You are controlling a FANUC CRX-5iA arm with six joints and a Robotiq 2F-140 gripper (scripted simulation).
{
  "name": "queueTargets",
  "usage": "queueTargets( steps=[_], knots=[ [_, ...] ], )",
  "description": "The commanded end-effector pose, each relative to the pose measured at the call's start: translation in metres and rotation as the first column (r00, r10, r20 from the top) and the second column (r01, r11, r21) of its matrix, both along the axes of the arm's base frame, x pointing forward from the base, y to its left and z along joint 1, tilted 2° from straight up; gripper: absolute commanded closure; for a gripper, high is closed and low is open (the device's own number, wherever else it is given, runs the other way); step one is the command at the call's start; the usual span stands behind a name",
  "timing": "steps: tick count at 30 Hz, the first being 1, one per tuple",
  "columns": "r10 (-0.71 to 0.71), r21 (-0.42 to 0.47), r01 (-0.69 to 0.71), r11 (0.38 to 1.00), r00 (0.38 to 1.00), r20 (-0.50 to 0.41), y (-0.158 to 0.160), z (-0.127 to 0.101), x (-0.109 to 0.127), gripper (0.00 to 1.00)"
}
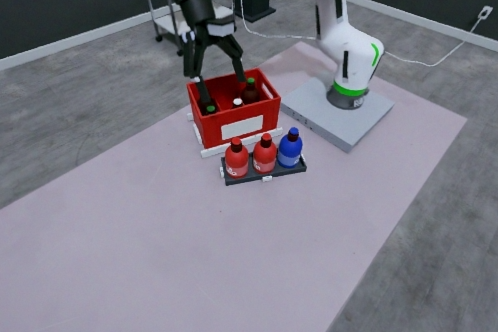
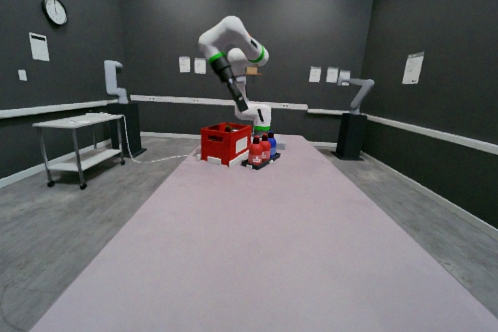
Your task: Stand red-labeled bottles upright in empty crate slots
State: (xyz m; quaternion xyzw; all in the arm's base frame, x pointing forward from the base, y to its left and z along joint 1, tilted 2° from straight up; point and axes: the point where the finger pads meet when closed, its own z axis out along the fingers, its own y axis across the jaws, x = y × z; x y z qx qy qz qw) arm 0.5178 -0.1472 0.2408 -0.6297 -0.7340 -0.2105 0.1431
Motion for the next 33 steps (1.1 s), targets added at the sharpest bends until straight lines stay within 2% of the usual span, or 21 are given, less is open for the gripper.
queueTargets(
  steps=[1,9,11,13,15,23,24,33],
  knots=[
    [0.05,-0.133,-0.05,0.99,0.999,-0.002,-0.029,-0.007,-0.029,0.0],
    [0.141,-0.341,-0.146,0.929,0.989,-0.042,-0.082,-0.017,-0.08,0.0],
    [0.141,-0.341,-0.146,0.929,0.989,-0.042,-0.082,-0.017,-0.08,0.0],
    [0.177,-0.428,-0.188,0.884,0.982,-0.065,-0.105,-0.022,-0.102,0.0],
    [0.193,-0.466,-0.207,0.86,0.978,-0.077,-0.115,-0.024,-0.113,0.0],
    [0.207,-0.495,-0.223,0.84,0.974,-0.087,-0.123,-0.026,-0.121,0.0],
    [0.207,-0.495,-0.223,0.84,0.974,-0.087,-0.123,-0.026,-0.121,0.9],
    [0.207,-0.495,-0.223,0.84,0.974,-0.087,-0.123,-0.026,-0.121,0.9]
  ],
)
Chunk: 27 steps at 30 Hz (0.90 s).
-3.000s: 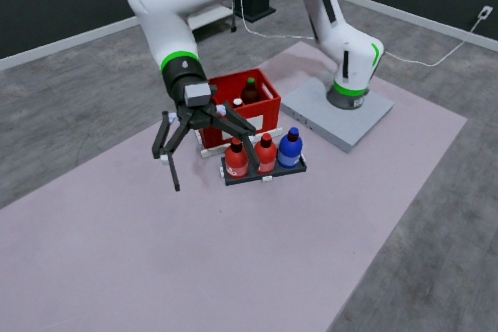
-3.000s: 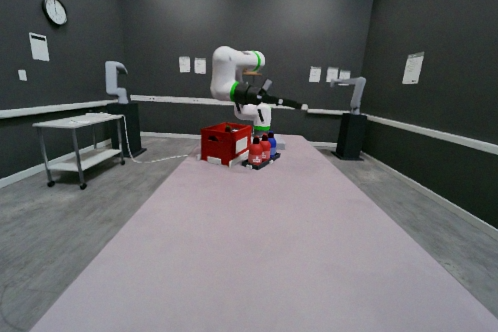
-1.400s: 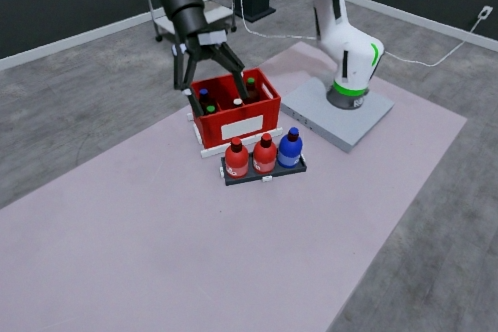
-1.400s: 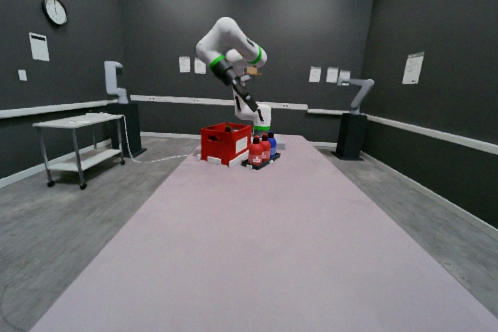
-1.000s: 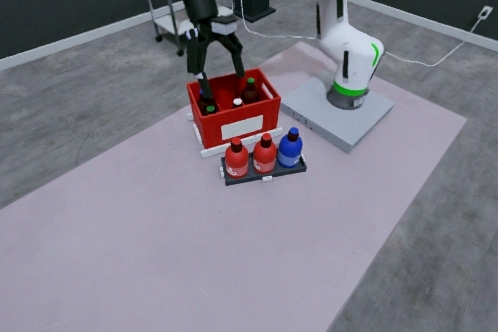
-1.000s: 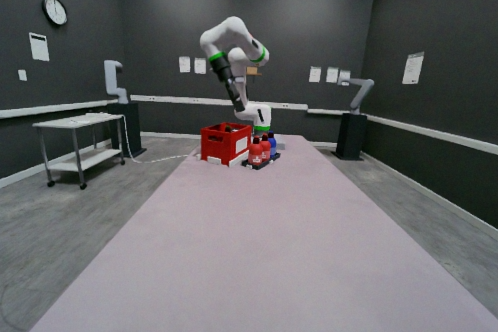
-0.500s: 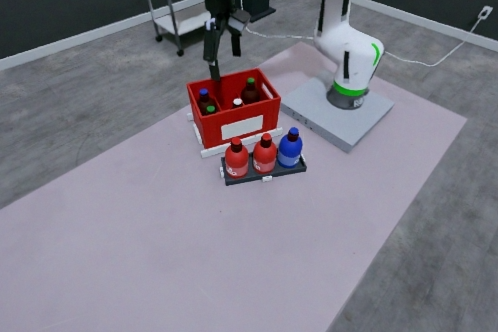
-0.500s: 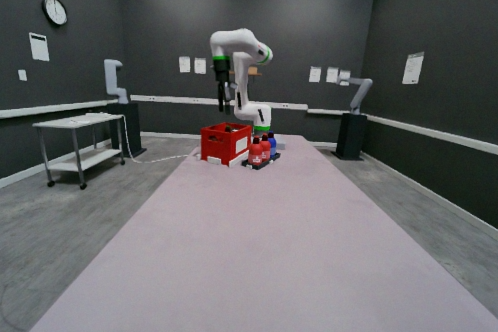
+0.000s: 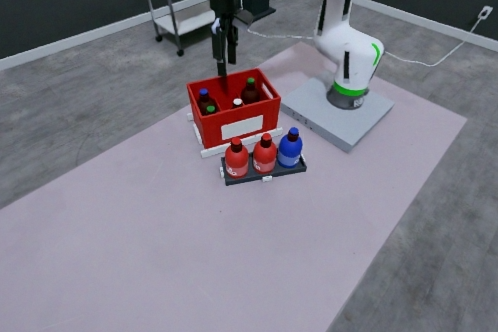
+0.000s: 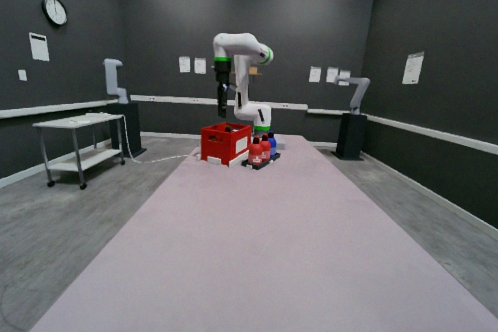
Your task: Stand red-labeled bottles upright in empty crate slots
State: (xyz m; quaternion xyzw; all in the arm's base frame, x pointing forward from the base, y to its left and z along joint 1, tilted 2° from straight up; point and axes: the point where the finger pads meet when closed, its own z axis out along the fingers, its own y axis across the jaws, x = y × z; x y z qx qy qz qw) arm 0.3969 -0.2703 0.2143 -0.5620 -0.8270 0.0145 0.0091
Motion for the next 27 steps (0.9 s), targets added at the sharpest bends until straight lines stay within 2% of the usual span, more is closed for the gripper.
queueTargets(
  steps=[1,24,27],
  knots=[
    [0.0,-0.001,0.0,1.0,1.0,0.001,0.0,0.001,0.0,0.9],
    [0.0,-0.001,0.0,1.0,1.0,0.001,0.0,0.001,0.0,0.9],
    [-0.01,-0.001,0.01,1.0,1.0,0.002,0.013,0.0,0.008,0.9]
  ],
)
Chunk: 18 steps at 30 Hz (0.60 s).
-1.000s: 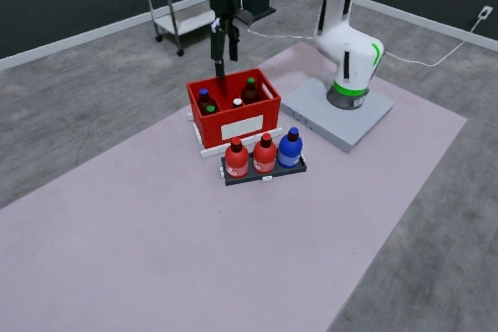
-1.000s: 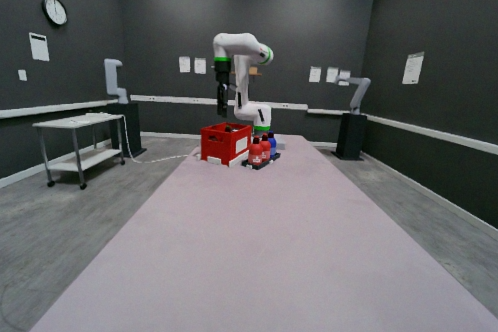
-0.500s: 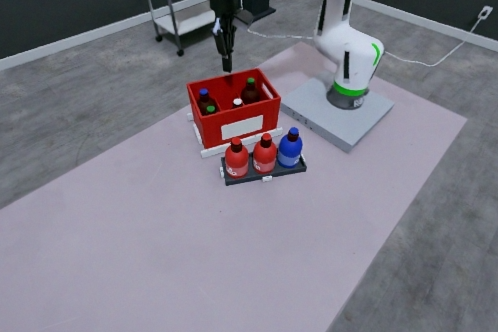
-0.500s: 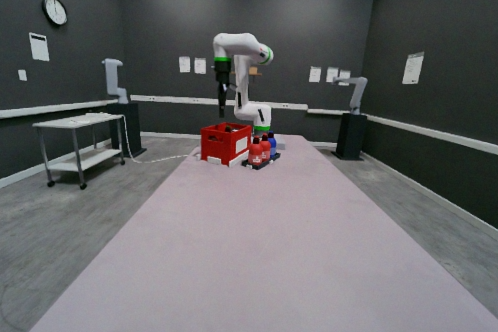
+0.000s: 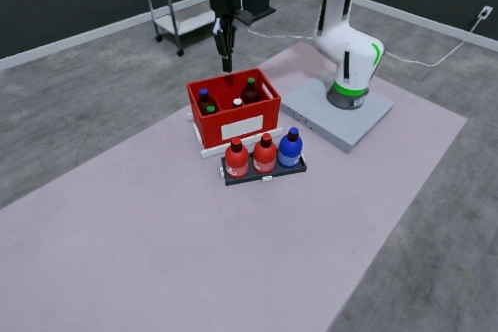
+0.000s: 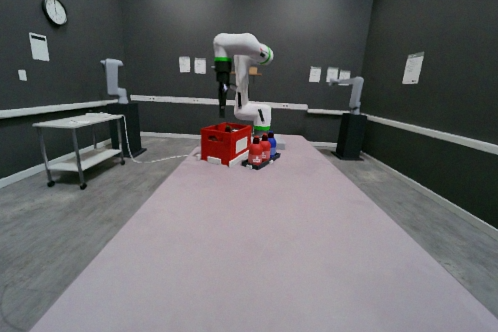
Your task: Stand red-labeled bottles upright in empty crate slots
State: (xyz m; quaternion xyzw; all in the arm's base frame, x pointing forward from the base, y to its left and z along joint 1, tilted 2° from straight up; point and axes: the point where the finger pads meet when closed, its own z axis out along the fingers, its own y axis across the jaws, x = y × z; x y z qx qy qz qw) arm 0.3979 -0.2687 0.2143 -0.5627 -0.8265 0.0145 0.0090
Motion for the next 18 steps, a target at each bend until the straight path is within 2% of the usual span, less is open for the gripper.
queueTargets(
  steps=[1,2,4,6,17,18],
  knots=[
    [-0.009,-0.001,0.009,1.0,1.0,0.002,0.011,0.0,0.007,0.9],
    [-0.009,-0.001,0.009,1.0,1.0,0.002,0.011,0.0,0.007,0.9],
    [-0.036,-0.002,0.036,0.999,0.999,0.003,0.046,-0.001,0.026,0.9],
    [-0.043,-0.002,0.043,0.999,0.999,0.003,0.056,-0.001,0.031,0.9],
    [-0.112,-0.004,0.112,0.994,0.994,0.005,0.151,-0.004,0.063,0.9],
    [-0.112,-0.004,0.112,0.994,0.994,0.005,0.151,-0.004,0.063,0.9]
  ],
)
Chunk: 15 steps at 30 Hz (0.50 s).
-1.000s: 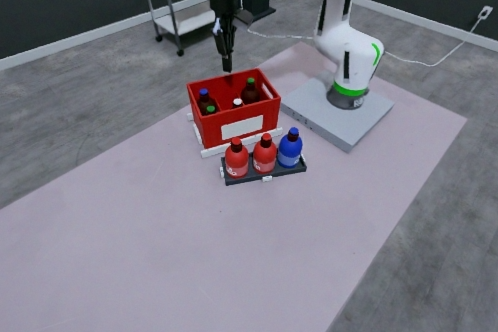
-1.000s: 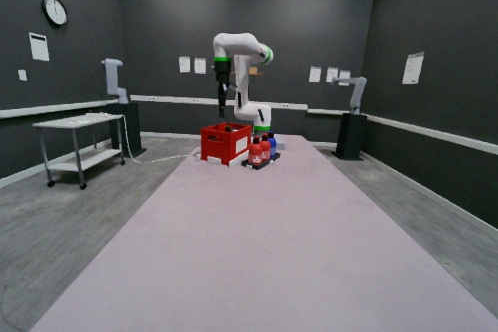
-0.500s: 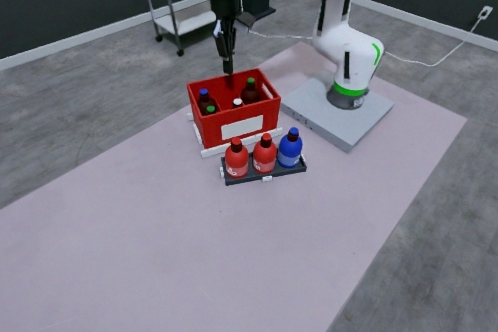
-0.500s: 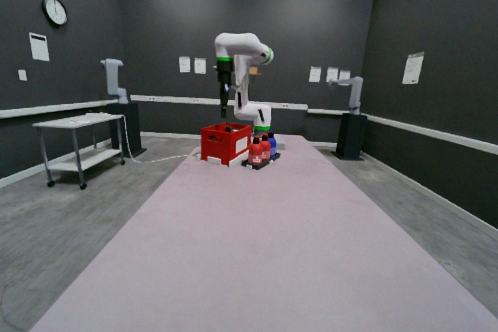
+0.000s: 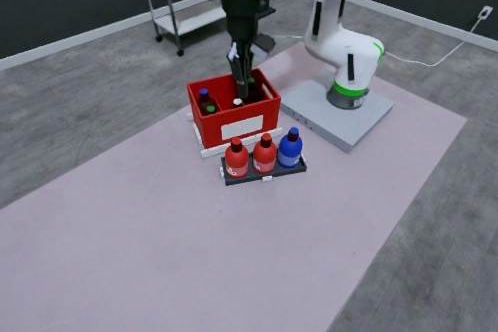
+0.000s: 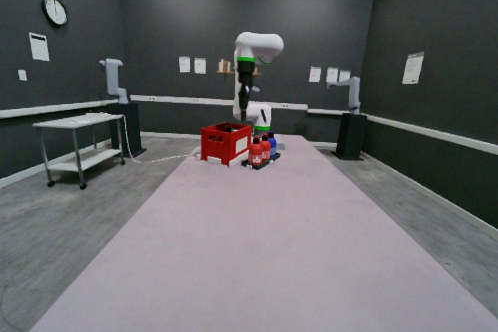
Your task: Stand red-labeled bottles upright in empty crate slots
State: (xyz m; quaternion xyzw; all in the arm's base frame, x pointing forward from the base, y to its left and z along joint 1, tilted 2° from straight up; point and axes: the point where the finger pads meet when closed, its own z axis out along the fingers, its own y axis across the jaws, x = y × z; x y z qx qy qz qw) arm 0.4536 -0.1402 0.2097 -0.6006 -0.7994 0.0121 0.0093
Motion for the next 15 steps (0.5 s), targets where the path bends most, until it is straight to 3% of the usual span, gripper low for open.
queueTargets(
  steps=[1,2,10,12,13,15],
  knots=[
    [-0.019,-0.007,0.019,1.0,1.0,0.002,0.022,0.0,0.008,0.9],
    [-0.037,-0.008,0.037,0.999,0.999,0.002,0.049,-0.001,0.013,0.9],
    [-0.083,-0.009,0.083,0.997,0.997,0.003,0.115,-0.003,0.019,0.9],
    [-0.085,-0.009,0.085,0.996,0.996,0.003,0.117,-0.003,0.019,0.9],
    [-0.085,-0.009,0.085,0.996,0.996,0.003,0.117,-0.003,0.019,0.56],
    [-0.085,-0.009,0.085,0.996,0.996,0.003,0.117,-0.003,0.019,0.56]
  ],
)
